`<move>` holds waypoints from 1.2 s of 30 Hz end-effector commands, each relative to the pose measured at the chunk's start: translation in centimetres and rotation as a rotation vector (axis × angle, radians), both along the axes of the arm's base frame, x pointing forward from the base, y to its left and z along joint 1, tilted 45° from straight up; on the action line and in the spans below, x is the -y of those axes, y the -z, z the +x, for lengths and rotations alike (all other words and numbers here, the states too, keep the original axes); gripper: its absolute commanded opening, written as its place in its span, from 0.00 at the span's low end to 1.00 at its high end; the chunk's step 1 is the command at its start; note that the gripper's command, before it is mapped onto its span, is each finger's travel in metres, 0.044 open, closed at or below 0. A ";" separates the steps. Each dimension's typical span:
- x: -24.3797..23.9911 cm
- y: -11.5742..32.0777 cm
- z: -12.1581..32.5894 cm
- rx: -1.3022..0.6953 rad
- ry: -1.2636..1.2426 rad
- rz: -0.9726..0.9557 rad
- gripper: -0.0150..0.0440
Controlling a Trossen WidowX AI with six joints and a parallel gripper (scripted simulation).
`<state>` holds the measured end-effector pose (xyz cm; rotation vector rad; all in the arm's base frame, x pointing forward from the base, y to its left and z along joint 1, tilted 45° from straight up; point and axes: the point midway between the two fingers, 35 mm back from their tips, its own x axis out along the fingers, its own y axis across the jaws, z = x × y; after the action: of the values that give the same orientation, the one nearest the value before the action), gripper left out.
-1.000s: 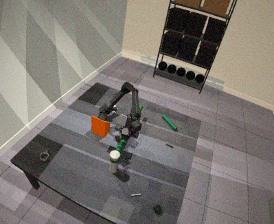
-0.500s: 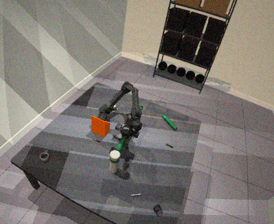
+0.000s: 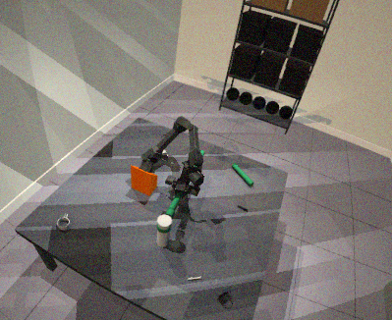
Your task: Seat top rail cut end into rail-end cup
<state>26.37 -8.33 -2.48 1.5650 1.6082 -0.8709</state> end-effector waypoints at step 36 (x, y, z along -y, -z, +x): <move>1.4 0.6 0.2 0.000 -0.001 -0.002 0.25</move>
<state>26.33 -9.01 -3.14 1.5695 1.6302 -0.8684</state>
